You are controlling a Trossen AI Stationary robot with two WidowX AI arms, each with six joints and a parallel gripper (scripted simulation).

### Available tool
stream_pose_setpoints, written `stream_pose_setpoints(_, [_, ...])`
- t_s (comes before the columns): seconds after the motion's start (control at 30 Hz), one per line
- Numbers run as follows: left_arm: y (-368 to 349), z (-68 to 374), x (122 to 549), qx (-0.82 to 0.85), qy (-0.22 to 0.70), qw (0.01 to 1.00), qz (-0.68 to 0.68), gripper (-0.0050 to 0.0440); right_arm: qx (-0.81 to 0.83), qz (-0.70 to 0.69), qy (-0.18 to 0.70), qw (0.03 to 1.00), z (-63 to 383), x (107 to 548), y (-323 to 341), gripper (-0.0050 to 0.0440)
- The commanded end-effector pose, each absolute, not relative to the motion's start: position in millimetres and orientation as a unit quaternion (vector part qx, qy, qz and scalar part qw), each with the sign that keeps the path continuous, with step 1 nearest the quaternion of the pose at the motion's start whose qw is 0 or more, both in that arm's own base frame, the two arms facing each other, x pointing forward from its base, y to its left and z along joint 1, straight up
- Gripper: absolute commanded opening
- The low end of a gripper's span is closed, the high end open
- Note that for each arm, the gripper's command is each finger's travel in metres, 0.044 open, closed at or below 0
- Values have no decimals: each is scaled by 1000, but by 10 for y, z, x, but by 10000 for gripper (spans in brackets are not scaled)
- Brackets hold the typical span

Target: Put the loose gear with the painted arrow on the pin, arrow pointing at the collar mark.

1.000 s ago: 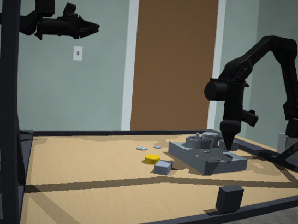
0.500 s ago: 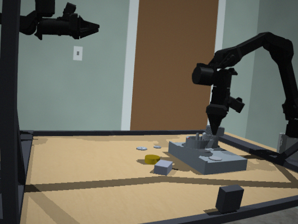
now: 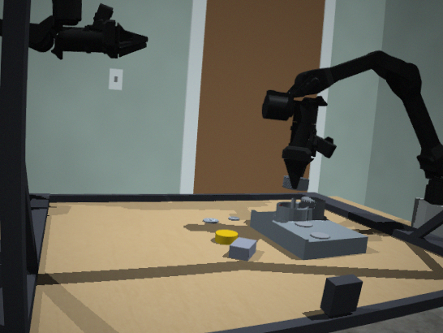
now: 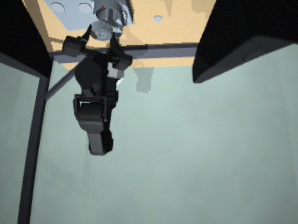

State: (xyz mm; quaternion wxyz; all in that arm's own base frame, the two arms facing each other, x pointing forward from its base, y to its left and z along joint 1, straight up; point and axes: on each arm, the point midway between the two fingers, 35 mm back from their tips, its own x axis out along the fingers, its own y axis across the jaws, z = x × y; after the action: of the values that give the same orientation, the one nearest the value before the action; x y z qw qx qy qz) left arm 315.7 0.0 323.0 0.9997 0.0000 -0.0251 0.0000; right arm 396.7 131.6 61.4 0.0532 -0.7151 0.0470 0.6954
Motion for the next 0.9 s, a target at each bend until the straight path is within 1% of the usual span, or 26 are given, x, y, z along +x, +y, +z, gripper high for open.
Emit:
stream_pose_setpoints(0.0, [0,3314,3142,0,-36,999,0,400,-728,683,34,52,727,4023,1346,0])
stream_pose_setpoints(0.3, [0,3314,3142,0,-36,999,0,400,-718,693,40,48,570,4051,1215,0])
stream_pose_setpoints(0.87, [0,3314,3142,0,-36,999,0,400,-718,694,40,45,475,4042,1232,0])
